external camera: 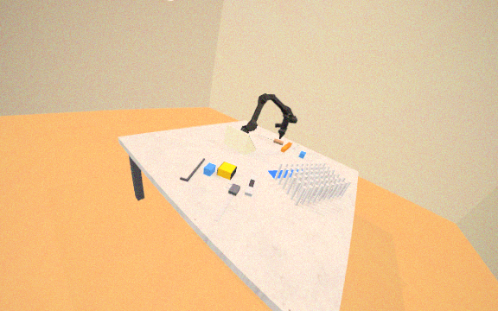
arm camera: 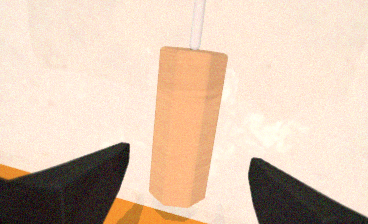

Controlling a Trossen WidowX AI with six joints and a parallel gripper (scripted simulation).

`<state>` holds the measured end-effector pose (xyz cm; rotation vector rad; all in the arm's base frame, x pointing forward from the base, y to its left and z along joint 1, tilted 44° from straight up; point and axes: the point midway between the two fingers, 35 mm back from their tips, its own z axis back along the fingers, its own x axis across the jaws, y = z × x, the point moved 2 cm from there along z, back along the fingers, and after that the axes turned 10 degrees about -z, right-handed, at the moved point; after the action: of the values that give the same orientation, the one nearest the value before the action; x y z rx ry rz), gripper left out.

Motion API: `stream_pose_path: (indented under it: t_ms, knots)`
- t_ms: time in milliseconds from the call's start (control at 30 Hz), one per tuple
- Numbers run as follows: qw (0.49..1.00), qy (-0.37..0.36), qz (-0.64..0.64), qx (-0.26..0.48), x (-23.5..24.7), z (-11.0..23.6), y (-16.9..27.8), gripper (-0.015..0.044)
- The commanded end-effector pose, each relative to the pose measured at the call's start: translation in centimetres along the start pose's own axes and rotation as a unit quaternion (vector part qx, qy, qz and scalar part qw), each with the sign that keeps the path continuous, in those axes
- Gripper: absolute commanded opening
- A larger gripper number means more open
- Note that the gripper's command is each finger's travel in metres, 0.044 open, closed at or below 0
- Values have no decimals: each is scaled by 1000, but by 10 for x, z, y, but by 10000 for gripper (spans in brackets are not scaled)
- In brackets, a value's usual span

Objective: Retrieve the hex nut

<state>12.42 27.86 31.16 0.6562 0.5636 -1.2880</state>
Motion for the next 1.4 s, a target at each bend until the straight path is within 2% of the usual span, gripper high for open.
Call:
stream_pose_path:
  t_ms: [0,867,967,1267,1367]
  knots:
    - [1000,-5,-3,-1,2,-8,0,280]
    - [1000,-3,-4,-2,4,-48,-2,280]
    - [1000,-3,-4,-2,4,-48,-2,201]
    - [1000,-3,-4,-2,4,-48,-2,141]
    - [1000,-4,-8,-1,4,-44,-1,62]
